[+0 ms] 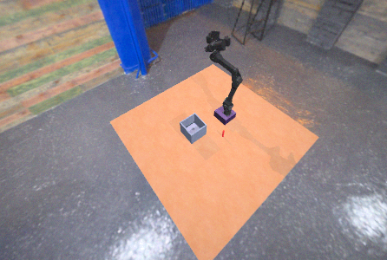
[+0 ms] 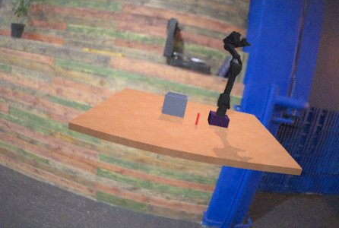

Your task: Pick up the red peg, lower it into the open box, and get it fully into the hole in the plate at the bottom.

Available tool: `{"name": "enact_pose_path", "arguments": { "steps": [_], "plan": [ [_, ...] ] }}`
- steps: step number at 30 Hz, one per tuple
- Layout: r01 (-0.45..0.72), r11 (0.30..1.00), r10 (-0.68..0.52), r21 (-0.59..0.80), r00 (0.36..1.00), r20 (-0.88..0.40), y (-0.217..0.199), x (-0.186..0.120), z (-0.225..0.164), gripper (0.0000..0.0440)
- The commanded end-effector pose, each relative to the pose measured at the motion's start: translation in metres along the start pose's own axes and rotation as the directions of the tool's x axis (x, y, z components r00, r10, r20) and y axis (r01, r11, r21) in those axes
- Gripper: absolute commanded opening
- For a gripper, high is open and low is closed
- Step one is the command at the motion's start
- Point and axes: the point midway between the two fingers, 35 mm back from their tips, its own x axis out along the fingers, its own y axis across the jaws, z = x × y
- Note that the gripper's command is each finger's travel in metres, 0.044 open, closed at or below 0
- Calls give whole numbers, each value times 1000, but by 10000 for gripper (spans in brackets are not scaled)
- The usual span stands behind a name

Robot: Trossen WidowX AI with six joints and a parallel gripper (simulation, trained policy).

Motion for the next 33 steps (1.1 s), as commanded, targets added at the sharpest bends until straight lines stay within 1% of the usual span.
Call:
{"name": "enact_pose_path", "arguments": {
  "steps": [1,2,4,7,13,18,25,33],
  "plan": [
    [-2,1000,2,-17,1000,-4,3,0,-1,424],
    [-9,999,9,-35,1000,-4,7,-2,-2,439],
    [-31,998,31,-62,1000,2,15,-6,-3,440],
    [-74,995,75,-60,997,13,28,-15,-5,440],
    [-179,984,178,6,983,47,46,-37,-3,440],
    [-273,959,268,73,960,77,57,-57,-1,440],
    [-408,897,392,174,912,116,69,-87,0,440],
    [-549,785,527,289,836,154,79,-122,1,440]
  ]
}}
